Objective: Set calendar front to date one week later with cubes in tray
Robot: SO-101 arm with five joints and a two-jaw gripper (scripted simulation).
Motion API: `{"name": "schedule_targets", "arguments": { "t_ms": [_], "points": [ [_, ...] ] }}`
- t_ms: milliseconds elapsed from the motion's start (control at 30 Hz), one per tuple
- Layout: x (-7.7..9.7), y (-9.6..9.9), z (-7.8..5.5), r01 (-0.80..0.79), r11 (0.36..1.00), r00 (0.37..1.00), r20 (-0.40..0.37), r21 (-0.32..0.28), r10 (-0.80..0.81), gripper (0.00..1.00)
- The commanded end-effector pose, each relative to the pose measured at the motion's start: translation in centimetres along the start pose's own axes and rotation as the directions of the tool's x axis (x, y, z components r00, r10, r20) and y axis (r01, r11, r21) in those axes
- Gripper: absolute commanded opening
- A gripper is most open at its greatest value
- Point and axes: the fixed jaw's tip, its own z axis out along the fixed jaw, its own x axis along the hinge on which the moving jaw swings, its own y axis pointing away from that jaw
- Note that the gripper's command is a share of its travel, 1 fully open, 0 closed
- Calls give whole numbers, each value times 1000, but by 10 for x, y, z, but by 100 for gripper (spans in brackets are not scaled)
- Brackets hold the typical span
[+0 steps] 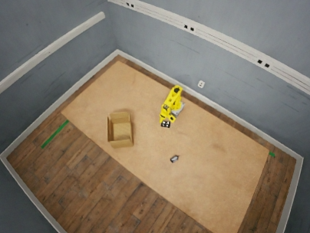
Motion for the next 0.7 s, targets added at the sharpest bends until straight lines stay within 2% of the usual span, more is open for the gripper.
{"name": "schedule_targets", "arguments": {
  "t_ms": [0,200,367,433,667],
  "points": [
    [1,-1,-5,-133,991,991,4,12,133,36],
    [1,0,-10,-357,934,934,6,11,357,36],
    [0,0,-15,-540,842,842,8,9,540,36],
    [0,0,-15,-540,842,842,8,9,540,36],
    [0,0,-22,-755,656,656,11,7,755,36]
  ]
}}
